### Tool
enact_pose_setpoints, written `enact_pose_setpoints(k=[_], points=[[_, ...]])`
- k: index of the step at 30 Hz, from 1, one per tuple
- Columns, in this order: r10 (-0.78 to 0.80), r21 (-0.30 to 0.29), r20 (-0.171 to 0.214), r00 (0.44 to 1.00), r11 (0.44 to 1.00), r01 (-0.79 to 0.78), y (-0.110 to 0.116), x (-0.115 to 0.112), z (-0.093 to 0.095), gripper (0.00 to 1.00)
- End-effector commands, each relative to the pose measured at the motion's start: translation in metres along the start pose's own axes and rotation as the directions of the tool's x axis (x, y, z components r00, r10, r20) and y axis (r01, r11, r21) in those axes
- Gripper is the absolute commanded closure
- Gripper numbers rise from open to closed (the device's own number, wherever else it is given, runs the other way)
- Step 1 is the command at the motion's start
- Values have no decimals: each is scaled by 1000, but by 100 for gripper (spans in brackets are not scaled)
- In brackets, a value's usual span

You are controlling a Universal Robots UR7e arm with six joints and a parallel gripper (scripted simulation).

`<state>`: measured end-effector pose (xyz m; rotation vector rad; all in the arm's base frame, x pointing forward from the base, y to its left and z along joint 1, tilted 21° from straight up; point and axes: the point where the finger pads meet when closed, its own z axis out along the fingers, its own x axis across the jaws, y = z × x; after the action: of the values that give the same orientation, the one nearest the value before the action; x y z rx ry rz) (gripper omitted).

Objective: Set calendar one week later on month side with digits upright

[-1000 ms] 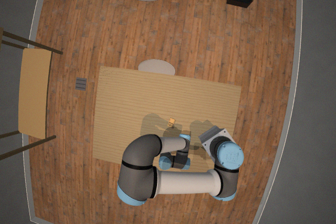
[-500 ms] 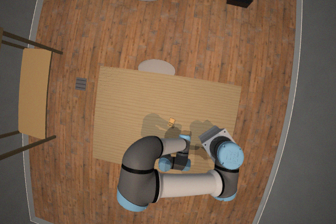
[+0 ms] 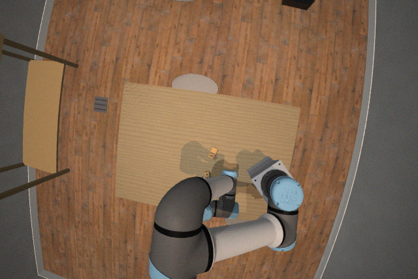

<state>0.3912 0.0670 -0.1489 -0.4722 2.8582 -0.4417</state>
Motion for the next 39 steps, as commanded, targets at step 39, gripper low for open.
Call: enact_pose_setpoints(k=[39], points=[[2, -1, -5, 1000, 1000, -2, 1, 2, -22, 0]])
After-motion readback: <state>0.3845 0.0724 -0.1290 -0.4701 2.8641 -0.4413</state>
